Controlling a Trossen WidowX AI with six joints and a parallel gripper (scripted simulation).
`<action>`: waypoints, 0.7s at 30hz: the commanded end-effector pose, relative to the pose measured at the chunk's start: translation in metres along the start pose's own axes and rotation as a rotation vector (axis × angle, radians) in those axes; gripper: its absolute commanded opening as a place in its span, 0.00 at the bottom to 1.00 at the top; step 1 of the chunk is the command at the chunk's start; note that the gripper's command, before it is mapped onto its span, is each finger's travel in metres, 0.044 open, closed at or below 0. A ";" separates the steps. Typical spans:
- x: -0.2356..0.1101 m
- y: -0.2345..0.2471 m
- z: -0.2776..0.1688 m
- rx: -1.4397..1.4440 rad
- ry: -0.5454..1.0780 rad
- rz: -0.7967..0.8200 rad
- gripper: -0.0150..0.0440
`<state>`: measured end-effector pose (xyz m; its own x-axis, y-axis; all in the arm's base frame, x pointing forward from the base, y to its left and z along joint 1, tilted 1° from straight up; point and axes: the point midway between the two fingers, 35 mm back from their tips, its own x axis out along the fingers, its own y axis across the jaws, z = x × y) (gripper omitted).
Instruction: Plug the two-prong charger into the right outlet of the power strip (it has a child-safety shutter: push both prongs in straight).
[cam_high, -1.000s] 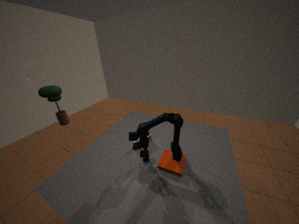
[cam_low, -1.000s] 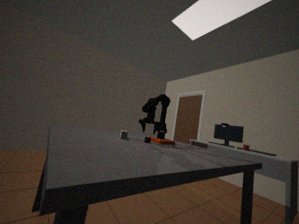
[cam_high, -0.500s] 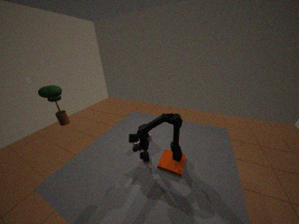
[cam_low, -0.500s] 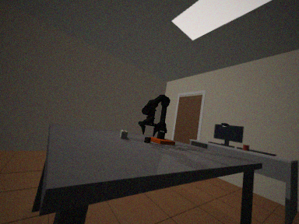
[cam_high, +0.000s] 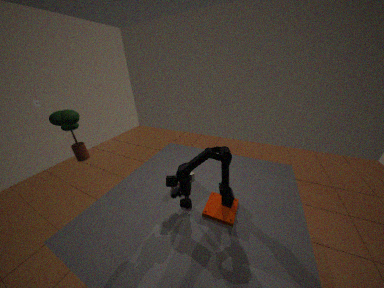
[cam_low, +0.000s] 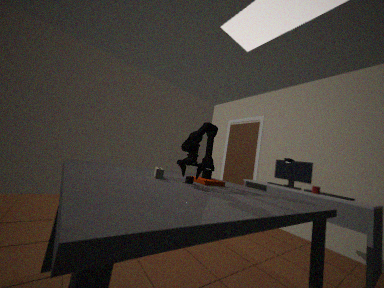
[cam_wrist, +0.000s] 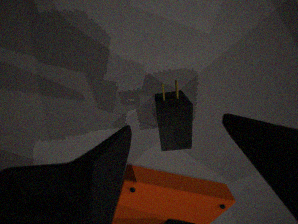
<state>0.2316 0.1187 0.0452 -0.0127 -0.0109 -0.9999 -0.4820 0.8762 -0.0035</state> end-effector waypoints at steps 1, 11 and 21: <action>0.011 0.001 -0.002 0.006 0.017 0.006 1.00; 0.023 0.001 -0.002 0.006 0.018 0.006 1.00; 0.020 0.000 -0.001 0.000 0.007 0.000 0.78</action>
<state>0.2301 0.1182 0.0252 -0.0194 -0.0148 -0.9997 -0.4821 0.8761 -0.0036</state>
